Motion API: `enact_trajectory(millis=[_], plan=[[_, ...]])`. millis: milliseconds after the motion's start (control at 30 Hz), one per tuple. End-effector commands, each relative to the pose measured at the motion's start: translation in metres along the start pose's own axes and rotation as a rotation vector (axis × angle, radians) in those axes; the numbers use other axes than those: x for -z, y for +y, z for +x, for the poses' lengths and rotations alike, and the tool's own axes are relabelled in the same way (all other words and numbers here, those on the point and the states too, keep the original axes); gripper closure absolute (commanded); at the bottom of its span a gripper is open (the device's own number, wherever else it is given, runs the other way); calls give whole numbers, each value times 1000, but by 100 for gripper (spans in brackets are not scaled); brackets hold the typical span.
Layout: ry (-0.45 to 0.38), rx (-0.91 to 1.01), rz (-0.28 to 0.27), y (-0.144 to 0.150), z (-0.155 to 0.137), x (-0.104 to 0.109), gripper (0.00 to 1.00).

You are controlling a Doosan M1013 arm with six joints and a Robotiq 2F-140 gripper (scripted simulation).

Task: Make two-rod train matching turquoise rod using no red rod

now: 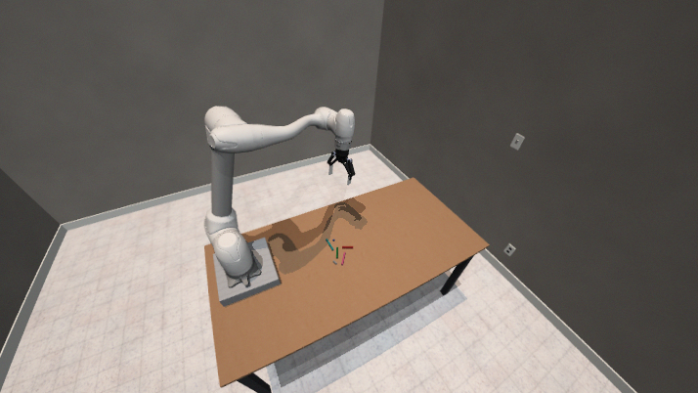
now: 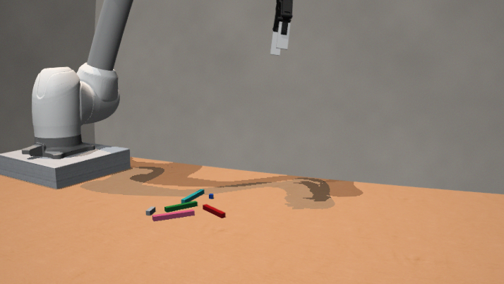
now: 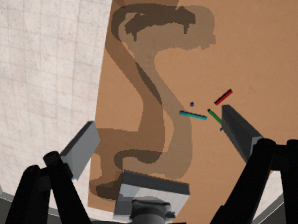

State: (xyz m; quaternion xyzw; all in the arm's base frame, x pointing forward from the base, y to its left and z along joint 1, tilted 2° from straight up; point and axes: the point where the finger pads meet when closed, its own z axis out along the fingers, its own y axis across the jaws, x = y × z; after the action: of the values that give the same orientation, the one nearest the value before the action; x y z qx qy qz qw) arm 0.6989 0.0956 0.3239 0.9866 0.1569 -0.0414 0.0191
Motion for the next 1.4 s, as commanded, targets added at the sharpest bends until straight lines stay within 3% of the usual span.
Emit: enact_trajectory(millis=[0,1367], plan=[[1,17,0,1,0,-2,0],[40,1175,-24,86,-32,-143,0]])
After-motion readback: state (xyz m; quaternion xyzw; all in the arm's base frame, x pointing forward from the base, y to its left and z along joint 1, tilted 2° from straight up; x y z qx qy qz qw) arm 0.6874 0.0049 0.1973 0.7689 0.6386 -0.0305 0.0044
